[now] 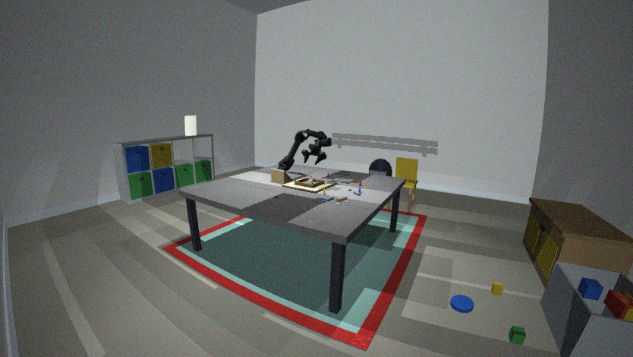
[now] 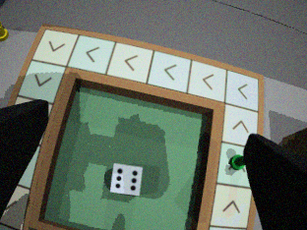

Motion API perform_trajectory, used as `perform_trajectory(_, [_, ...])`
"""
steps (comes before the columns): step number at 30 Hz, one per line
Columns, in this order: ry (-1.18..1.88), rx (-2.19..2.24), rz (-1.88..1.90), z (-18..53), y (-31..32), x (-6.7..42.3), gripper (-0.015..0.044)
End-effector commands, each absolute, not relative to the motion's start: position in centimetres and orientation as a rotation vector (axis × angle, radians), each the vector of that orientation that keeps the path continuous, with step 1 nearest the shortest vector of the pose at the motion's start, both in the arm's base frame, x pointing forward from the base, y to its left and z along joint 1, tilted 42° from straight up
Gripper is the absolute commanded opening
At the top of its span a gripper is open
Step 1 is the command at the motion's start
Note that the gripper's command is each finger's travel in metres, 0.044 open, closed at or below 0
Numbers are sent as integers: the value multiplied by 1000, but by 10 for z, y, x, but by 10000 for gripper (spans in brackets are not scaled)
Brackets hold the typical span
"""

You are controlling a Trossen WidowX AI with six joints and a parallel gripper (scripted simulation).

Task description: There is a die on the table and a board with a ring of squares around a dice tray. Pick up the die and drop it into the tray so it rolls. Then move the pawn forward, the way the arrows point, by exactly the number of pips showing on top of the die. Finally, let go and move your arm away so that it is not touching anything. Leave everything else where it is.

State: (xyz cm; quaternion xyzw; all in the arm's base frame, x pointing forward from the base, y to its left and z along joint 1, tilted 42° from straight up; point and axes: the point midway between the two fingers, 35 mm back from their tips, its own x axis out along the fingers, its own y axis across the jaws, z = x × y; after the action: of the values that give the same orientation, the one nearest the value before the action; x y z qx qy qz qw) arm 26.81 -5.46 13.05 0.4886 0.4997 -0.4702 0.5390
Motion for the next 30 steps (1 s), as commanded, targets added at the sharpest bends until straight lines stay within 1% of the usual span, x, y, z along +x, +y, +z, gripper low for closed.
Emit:
perform_trajectory(1, [1452,1286,-1017,103,-49,264,440])
perform_trajectory(4, [1662,1530,-800,87,-43,267,440])
perform_trajectory(6, [1707,1655,-689,84,-43,270,440])
perform_trajectory(9, [1711,1671,-675,83,-43,271,440])
perform_trajectory(10, [1698,1614,-758,80,-46,267,440])
perform_trajectory(11, [1698,1614,-758,80,-46,267,440])
perform_trajectory(13, [1705,1576,-703,79,-47,264,387])
perform_trajectory(20, [1704,1171,-151,66,-53,235,204])
perform_trajectory(30, [1492,539,559,48,-53,191,200])
